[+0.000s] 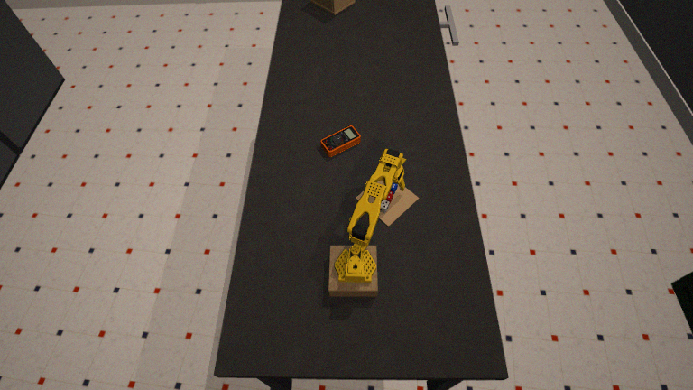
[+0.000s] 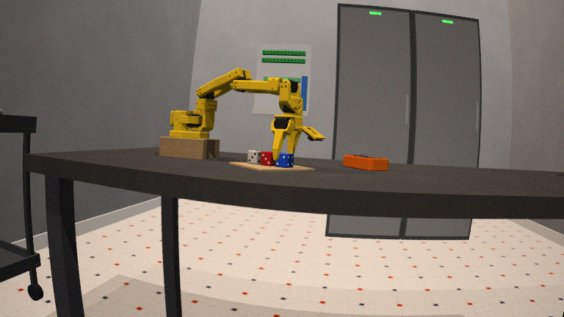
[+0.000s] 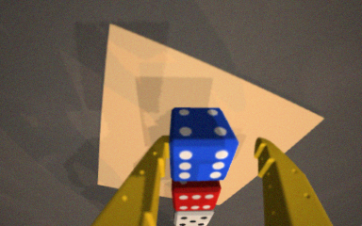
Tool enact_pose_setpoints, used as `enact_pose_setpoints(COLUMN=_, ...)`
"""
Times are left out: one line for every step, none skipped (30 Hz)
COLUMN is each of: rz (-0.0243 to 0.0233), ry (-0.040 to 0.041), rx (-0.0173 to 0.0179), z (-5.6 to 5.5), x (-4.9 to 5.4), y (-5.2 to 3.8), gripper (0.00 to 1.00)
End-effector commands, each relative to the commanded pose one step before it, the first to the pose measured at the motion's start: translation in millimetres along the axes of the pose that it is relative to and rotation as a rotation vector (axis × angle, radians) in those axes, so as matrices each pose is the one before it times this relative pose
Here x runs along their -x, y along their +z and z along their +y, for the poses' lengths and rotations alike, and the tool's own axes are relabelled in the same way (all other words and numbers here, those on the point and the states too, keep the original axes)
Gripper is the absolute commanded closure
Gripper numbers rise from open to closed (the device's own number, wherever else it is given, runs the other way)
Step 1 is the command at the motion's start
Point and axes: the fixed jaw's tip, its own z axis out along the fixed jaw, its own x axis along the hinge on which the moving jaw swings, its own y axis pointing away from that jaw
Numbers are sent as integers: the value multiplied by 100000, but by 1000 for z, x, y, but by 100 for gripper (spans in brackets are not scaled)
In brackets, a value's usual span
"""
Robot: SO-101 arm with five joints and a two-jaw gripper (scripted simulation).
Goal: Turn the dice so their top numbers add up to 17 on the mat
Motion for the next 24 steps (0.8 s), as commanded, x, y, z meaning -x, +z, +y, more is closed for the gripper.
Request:
enact_pose_setpoints(rz=2079, ry=1566, rx=-16, z=-2362, x=-3267, y=5923, gripper=66)
enact_pose_setpoints(rz=0, ry=0, rx=0, z=0, x=0, y=0, gripper=65)
enact_pose_setpoints(rz=0, ry=0, rx=0, z=0, x=0, y=0, gripper=65)
enact_pose_setpoints(rz=0, ry=0, rx=0, z=0, x=0, y=0, gripper=65)
enact_pose_setpoints(rz=0, ry=0, rx=0, z=0, x=0, y=0, gripper=64)
enact_pose_setpoints(rz=0, ry=0, rx=0, z=0, x=0, y=0, gripper=64)
enact_pose_setpoints(rz=0, ry=0, rx=0, z=0, x=0, y=0, gripper=64)
enact_pose_setpoints(rz=0, ry=0, rx=0, z=0, x=0, y=0, gripper=64)
enact_pose_setpoints(rz=0, ry=0, rx=0, z=0, x=0, y=0, gripper=64)
enact_pose_setpoints(rz=0, ry=0, rx=0, z=0, x=0, y=0, gripper=64)
enact_pose_setpoints(rz=-3, ry=0, rx=0, z=6, x=5, y=-24, gripper=64)
enact_pose_setpoints(rz=-13, ry=0, rx=0, z=0, x=20, y=-139, gripper=64)
enact_pose_setpoints(rz=-31, ry=6, rx=0, z=0, x=50, y=-355, gripper=64)
enact_pose_setpoints(rz=-57, ry=6, rx=4, z=7, x=91, y=-645, gripper=64)
enact_pose_setpoints(rz=-85, ry=16, rx=7, z=7, x=130, y=-982, gripper=64)
enact_pose_setpoints(rz=-122, ry=16, rx=7, z=13, x=182, y=-1355, gripper=64)
enact_pose_setpoints(rz=-154, ry=25, rx=8, z=13, x=216, y=-1740, gripper=64)
enact_pose_setpoints(rz=-185, ry=28, rx=11, z=14, x=258, y=-2124, gripper=64)
enact_pose_setpoints(rz=-370, ry=31, rx=25, z=36, x=512, y=-2489, gripper=64)
enact_pose_setpoints(rz=-757, ry=38, rx=48, z=64, x=1104, y=-2833, gripper=64)
enact_pose_setpoints(rz=-835, ry=41, rx=51, z=79, x=1200, y=-3131, gripper=64)
enact_pose_setpoints(rz=-904, ry=44, rx=58, z=82, x=1280, y=-3379, gripper=64)
enact_pose_setpoints(rz=-955, ry=47, rx=62, z=85, x=1324, y=-3571, gripper=64)
enact_pose_setpoints(rz=-992, ry=47, rx=62, z=82, x=1355, y=-3709, gripper=64)
